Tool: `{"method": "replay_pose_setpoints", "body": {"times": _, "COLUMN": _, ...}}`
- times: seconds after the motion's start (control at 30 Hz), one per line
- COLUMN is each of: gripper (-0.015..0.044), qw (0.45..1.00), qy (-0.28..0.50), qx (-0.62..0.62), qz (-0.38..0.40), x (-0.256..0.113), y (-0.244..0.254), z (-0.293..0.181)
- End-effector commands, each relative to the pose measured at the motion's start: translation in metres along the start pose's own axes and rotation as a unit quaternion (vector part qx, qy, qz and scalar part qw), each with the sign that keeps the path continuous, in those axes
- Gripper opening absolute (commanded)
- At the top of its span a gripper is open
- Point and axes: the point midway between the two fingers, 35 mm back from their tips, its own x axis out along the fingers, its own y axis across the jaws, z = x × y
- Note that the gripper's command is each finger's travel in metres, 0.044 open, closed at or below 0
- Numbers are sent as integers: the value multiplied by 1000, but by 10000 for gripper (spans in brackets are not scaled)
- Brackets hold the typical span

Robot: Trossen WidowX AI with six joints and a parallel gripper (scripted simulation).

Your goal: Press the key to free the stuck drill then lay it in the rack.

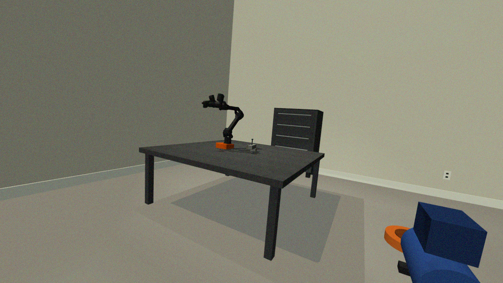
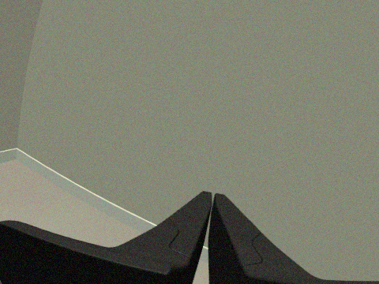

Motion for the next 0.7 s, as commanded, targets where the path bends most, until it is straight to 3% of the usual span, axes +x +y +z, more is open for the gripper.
{"method": "replay_pose_setpoints", "body": {"times": 0.0, "gripper": 0, "qw": 992, "qy": -12, "qx": -60, "qz": 112, "x": -20, "y": 52, "z": 4}}
{"method": "replay_pose_setpoints", "body": {"times": 0.33, "gripper": 0, "qw": 880, "qy": -50, "qx": -227, "qz": 415, "x": -137, "y": 172, "z": -15}}
{"method": "replay_pose_setpoints", "body": {"times": 0.67, "gripper": 0, "qw": 661, "qy": -85, "qx": -375, "qz": 644, "x": -298, "y": 203, "z": -68}}
